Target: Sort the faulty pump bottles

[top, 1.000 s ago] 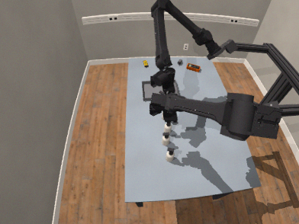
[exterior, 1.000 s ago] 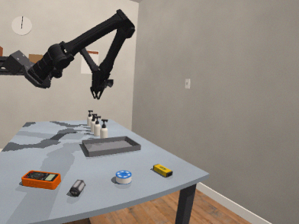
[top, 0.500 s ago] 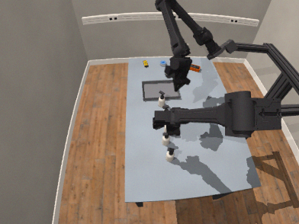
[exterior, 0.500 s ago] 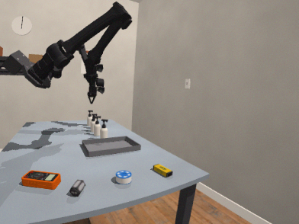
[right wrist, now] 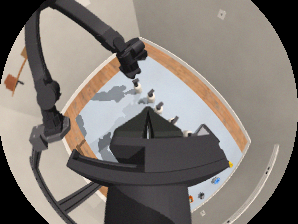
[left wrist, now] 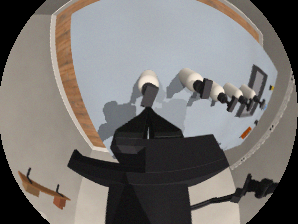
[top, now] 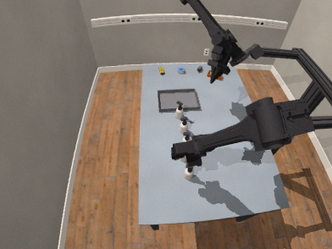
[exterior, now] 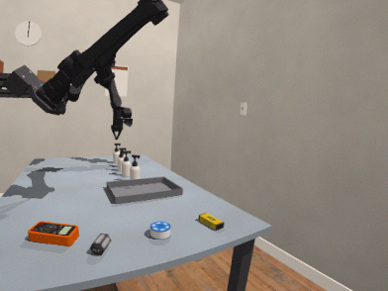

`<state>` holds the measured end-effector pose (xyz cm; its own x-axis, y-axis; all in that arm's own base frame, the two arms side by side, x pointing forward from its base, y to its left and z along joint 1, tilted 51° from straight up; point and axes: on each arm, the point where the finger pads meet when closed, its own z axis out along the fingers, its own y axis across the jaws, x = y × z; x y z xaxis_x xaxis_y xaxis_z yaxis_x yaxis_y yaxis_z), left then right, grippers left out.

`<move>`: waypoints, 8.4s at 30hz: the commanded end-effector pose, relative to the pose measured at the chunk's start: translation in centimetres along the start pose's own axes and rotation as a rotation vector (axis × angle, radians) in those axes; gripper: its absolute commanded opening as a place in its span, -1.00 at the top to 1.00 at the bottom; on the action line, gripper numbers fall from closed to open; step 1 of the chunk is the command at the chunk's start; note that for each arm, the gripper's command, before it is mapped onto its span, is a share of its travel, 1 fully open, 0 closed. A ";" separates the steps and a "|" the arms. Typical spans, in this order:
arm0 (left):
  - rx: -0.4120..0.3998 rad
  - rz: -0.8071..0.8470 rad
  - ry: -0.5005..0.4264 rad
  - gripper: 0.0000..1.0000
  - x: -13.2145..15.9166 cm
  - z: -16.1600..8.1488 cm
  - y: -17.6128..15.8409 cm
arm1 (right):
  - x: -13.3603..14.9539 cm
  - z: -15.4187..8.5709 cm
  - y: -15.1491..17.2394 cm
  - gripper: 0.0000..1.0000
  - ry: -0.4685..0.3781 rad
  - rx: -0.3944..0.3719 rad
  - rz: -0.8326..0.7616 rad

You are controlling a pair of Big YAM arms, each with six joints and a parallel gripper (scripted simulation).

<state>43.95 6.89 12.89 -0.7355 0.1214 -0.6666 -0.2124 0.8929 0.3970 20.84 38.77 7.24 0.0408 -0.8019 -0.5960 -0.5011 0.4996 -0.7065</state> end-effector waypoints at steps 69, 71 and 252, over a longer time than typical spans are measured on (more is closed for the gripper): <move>0.023 -0.017 -0.012 1.00 -0.1 -3.4 -0.4 | -1.0 -4.0 0.4 1.00 -0.192 -0.008 -0.108; 0.023 -0.018 -0.012 1.00 -0.1 -5.0 -0.3 | -1.0 -4.0 0.4 1.00 -0.192 -0.008 -0.108; 0.025 0.046 -0.799 1.00 -16.4 -8.5 22.6 | 15.6 40.4 -1.6 0.49 0.755 0.396 0.675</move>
<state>45.47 21.34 37.12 -0.0769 0.4058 -0.9107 -0.1658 0.8955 0.4130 57.23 38.05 -16.84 -0.7545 -0.2485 -0.6075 0.1023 0.8697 -0.4829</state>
